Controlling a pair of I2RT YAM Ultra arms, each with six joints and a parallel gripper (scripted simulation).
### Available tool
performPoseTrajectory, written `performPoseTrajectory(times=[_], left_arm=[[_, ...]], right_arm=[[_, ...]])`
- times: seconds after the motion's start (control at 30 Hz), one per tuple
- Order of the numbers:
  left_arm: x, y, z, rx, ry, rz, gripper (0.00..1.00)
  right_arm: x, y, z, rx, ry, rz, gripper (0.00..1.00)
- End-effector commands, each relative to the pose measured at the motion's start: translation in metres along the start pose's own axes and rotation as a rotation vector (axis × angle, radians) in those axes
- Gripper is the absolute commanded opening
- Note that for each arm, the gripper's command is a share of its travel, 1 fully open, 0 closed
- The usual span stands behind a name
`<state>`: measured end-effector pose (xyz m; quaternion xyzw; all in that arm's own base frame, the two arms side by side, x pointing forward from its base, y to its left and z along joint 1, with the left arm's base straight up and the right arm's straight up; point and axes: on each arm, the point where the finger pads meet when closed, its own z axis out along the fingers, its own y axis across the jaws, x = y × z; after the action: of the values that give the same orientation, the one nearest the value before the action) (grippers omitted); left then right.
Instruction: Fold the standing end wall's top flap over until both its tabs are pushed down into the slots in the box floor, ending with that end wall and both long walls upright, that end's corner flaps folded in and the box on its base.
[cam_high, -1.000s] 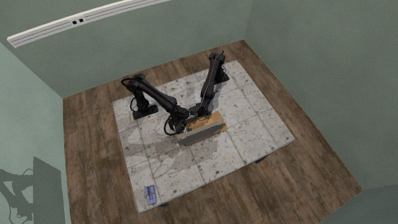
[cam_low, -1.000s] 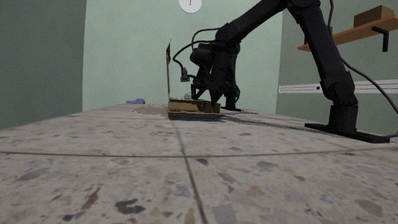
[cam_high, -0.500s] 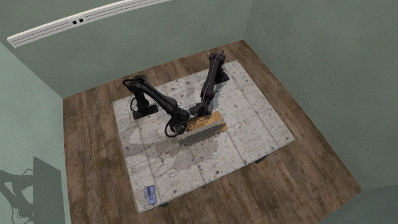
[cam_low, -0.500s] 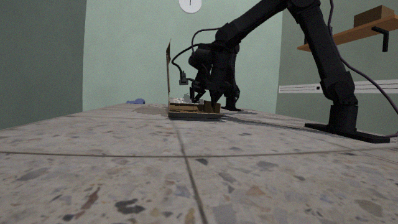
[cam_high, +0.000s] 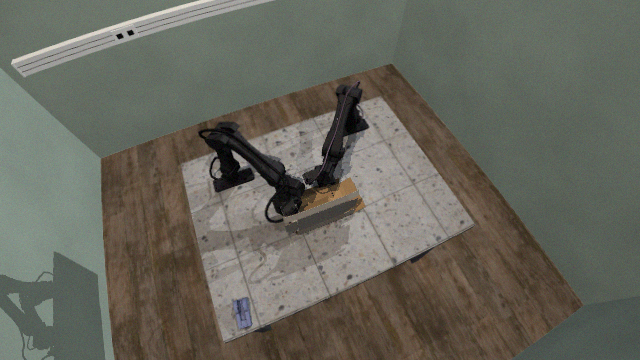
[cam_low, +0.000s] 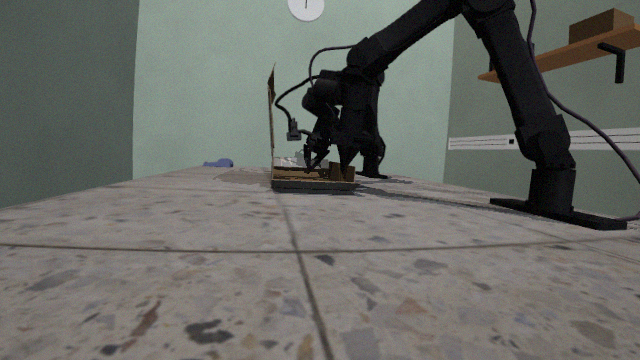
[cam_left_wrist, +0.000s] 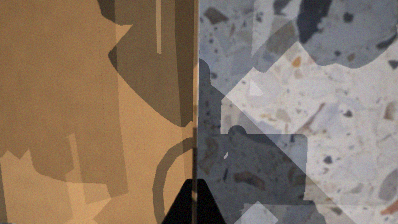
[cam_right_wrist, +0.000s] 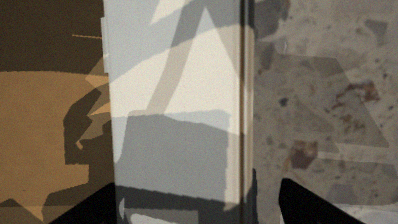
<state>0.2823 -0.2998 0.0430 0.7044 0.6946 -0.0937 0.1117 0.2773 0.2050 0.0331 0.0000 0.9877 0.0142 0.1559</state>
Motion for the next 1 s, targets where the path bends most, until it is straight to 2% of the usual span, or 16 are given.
performPoseTrajectory(times=[0.0, 0.17, 0.23, 0.27, 0.53, 0.67, 0.73, 0.8, 0.83, 0.87, 0.9, 0.97], left_arm=[[-0.003, 0.003, -0.005, -0.014, -0.014, 0.000, 0.00], [-0.003, 0.003, -0.005, -0.014, -0.014, 0.000, 0.00], [-0.003, 0.003, -0.005, -0.014, -0.014, 0.000, 0.00], [-0.003, 0.003, -0.005, -0.013, -0.016, 0.001, 0.00], [-0.003, 0.003, -0.005, -0.013, -0.016, 0.001, 0.00], [-0.003, 0.003, -0.005, -0.013, -0.016, 0.001, 0.00], [-0.003, 0.003, -0.005, -0.013, -0.016, 0.001, 0.00], [-0.003, 0.003, -0.005, -0.013, -0.016, 0.001, 0.00], [-0.004, 0.003, -0.005, -0.013, -0.017, 0.001, 0.11], [-0.008, 0.004, -0.014, -0.023, -0.032, 0.001, 0.23], [-0.011, 0.005, -0.027, -0.037, -0.046, 0.004, 0.27], [-0.014, 0.006, -0.042, -0.049, -0.061, 0.012, 0.27]], right_arm=[[0.005, -0.010, 0.002, 0.039, 0.021, -0.012, 0.70], [0.004, -0.009, 0.004, 0.046, 0.023, -0.013, 0.28], [0.004, -0.009, 0.004, 0.046, 0.023, -0.013, 0.28], [0.004, -0.009, 0.004, 0.048, 0.022, -0.012, 0.21], [0.001, -0.002, 0.003, 0.035, 0.021, -0.011, 0.00], [0.001, -0.001, 0.004, 0.035, 0.022, -0.014, 0.00], [0.001, -0.001, 0.004, 0.035, 0.022, -0.014, 0.23], [0.001, -0.001, 0.004, 0.035, 0.022, -0.014, 0.23], [-0.002, -0.001, -0.001, 0.032, 0.010, -0.011, 0.28], [-0.005, 0.000, -0.007, 0.023, -0.002, -0.008, 0.28], [-0.008, 0.001, -0.016, 0.013, -0.016, -0.003, 0.28], [-0.012, 0.001, -0.032, 0.000, -0.036, 0.003, 0.28]])
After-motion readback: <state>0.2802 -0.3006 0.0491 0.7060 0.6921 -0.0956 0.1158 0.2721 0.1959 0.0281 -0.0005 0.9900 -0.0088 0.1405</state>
